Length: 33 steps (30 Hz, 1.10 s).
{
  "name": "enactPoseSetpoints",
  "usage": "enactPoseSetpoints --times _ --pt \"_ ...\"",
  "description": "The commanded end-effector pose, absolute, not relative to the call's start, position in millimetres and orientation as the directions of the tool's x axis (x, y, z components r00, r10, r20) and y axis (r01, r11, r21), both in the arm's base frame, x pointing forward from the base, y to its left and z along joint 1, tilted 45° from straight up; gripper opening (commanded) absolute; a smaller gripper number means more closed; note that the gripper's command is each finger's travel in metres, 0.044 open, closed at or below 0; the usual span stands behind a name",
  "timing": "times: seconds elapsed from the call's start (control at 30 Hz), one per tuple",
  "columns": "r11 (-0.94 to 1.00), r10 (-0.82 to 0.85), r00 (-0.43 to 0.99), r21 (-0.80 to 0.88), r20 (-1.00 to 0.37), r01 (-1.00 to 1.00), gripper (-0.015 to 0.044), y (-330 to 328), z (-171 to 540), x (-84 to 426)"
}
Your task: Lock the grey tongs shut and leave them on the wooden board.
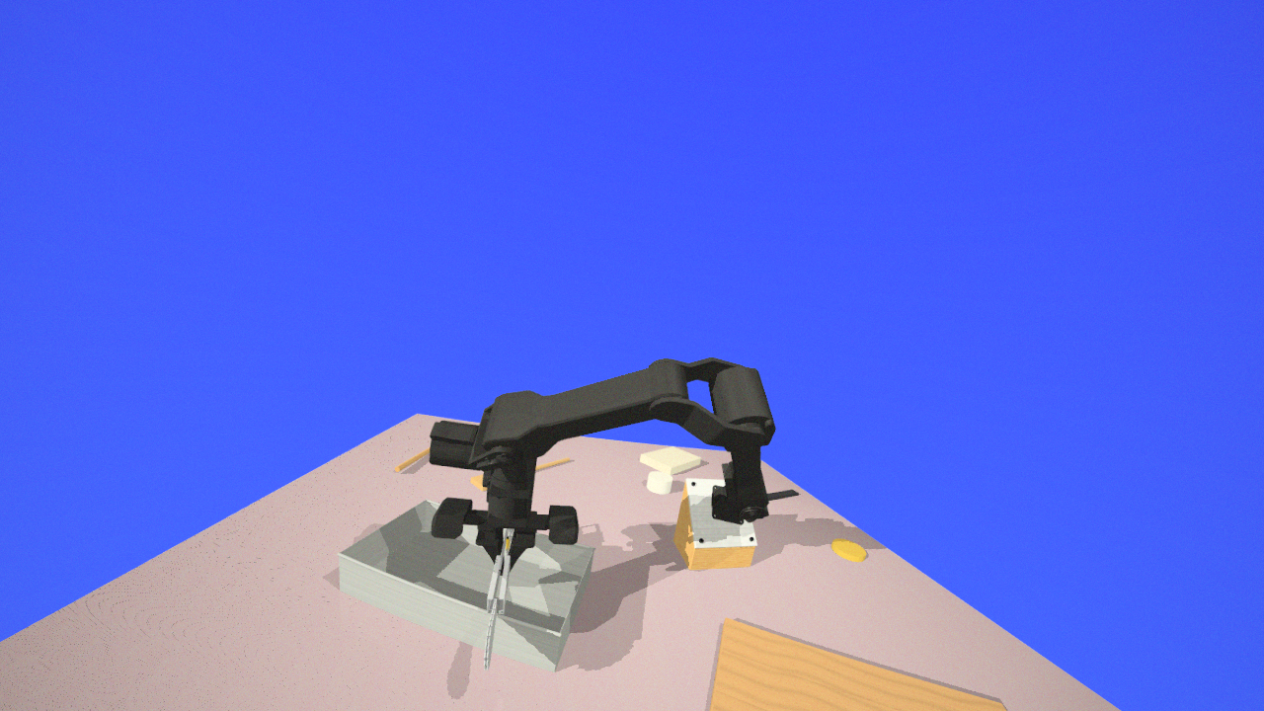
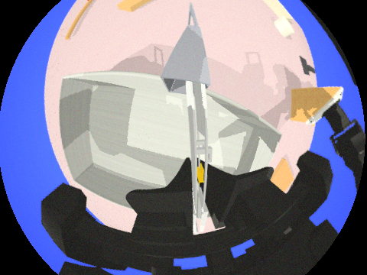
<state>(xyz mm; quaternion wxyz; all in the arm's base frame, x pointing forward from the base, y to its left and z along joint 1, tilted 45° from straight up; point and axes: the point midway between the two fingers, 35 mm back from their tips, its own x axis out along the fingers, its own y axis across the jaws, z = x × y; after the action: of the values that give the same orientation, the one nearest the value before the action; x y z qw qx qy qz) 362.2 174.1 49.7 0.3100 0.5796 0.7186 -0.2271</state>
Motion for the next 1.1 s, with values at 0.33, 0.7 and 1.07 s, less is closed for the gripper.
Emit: enactPoseSetpoints --times 0.33,0.7,1.07 --pt "0.219 0.692 -0.131 0.034 -0.710 0.975 -0.0150 84 139 379" --pt "0.224 0.692 -0.138 0.028 -0.708 0.974 -0.0150 89 139 377" --pt "0.282 0.678 -0.136 0.085 -0.722 0.956 -0.0150 127 182 345"
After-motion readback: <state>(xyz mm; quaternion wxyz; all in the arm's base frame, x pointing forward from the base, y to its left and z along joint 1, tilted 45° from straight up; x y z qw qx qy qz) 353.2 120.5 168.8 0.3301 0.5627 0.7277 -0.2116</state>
